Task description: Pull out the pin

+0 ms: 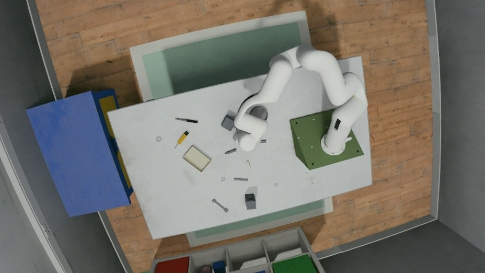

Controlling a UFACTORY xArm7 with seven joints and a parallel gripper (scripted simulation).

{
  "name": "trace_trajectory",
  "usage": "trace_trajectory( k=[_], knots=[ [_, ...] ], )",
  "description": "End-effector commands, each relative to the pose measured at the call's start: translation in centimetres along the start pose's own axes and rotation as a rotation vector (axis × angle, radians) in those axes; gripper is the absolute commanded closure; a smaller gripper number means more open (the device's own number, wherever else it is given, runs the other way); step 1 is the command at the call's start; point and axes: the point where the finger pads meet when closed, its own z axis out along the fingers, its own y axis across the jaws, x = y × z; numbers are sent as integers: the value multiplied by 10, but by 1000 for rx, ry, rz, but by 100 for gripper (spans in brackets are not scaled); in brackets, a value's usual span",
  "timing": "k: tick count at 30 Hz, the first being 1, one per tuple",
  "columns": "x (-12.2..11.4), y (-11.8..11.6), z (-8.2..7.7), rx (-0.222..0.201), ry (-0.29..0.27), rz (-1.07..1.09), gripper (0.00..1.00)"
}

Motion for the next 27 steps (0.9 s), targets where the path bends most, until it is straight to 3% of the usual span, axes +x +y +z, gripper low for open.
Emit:
trace_trajectory(
  k=[1,27],
  knots=[
    [-1,1,-2,-3,-3,0,100],
    [6,1,-2,-3,12,3,100]
  ],
)
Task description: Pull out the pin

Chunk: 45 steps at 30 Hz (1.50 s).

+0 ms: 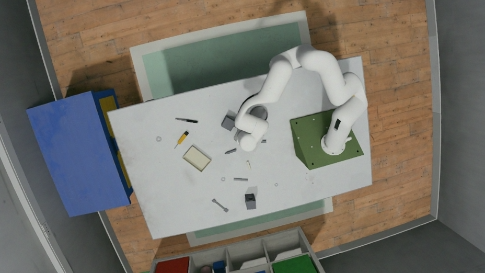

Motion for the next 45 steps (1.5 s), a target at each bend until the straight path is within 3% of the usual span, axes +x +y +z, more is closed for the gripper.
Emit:
trace_trajectory(
  k=[1,45],
  knots=[
    [-1,3,-3,-7,-5,-2,100],
    [6,3,-3,-6,-17,-6,100]
  ],
)
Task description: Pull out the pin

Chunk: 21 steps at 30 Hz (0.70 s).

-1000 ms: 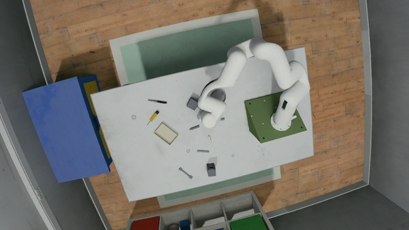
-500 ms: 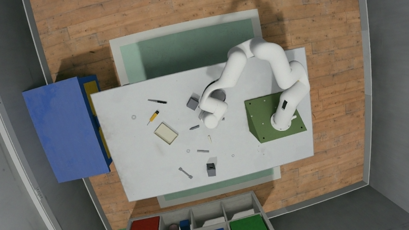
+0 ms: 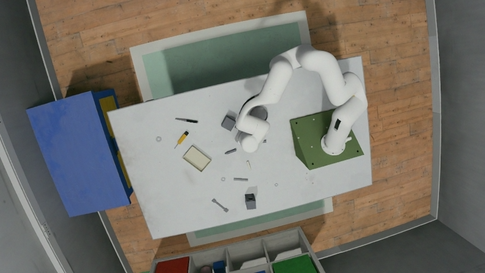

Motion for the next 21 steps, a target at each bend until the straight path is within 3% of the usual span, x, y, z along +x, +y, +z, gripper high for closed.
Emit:
trace_trajectory(
  k=[1,21],
  knots=[
    [0,2,-2,-5,-3,-1,100],
    [5,2,-2,-4,-4,-1,100]
  ],
)
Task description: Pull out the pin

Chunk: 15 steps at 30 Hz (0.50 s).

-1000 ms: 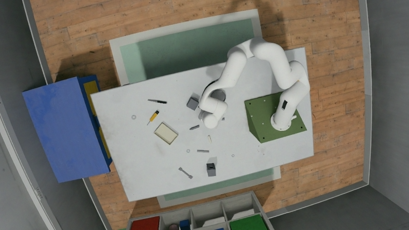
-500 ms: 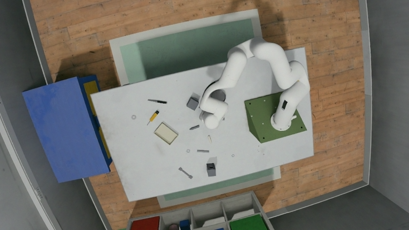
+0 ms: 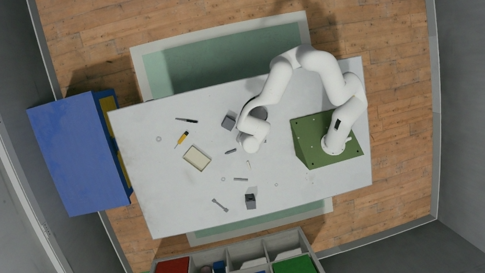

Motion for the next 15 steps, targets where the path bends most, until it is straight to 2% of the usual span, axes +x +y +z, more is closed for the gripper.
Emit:
trace_trajectory(
  k=[1,15],
  knots=[
    [-1,2,-3,-5,-4,-1,100],
    [8,1,-1,-3,-2,-1,100]
  ],
)
